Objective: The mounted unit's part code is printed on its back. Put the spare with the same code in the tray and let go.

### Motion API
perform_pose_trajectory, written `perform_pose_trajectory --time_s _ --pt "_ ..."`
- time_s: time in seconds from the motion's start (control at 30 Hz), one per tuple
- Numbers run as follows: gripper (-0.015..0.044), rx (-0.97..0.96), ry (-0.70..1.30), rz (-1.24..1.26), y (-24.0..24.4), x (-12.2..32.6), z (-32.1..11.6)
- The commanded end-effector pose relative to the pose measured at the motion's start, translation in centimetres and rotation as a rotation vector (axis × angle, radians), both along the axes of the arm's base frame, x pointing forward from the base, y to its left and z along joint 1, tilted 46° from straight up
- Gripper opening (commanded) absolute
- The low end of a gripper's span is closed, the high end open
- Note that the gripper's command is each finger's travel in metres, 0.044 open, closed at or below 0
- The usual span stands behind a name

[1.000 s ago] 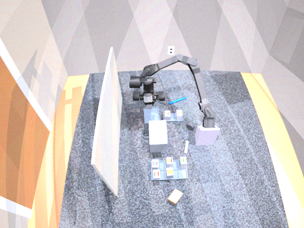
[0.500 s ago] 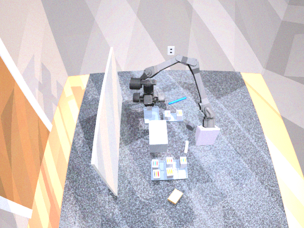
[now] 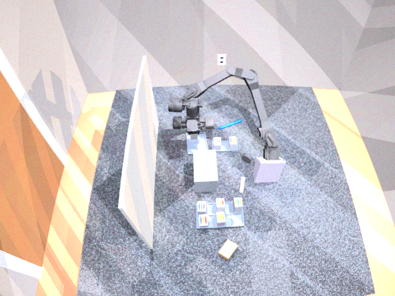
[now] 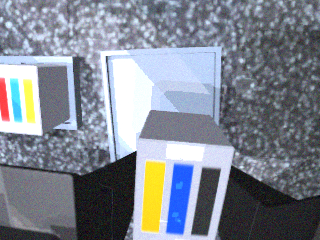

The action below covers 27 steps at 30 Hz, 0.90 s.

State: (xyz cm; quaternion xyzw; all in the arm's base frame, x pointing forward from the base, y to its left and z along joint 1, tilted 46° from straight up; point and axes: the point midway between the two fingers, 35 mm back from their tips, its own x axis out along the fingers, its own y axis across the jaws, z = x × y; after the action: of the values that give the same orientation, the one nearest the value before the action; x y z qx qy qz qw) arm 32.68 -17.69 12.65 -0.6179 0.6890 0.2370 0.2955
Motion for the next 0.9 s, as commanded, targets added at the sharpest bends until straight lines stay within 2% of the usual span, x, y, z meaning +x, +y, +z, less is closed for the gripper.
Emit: perform_pose_trajectory --time_s 0.0,0.87 --pt "0.0 0.004 0.007 0.005 -0.3 -0.1 -0.5" --pt "0.0 -0.001 0.008 0.005 -2.1 -0.6 -2.2"
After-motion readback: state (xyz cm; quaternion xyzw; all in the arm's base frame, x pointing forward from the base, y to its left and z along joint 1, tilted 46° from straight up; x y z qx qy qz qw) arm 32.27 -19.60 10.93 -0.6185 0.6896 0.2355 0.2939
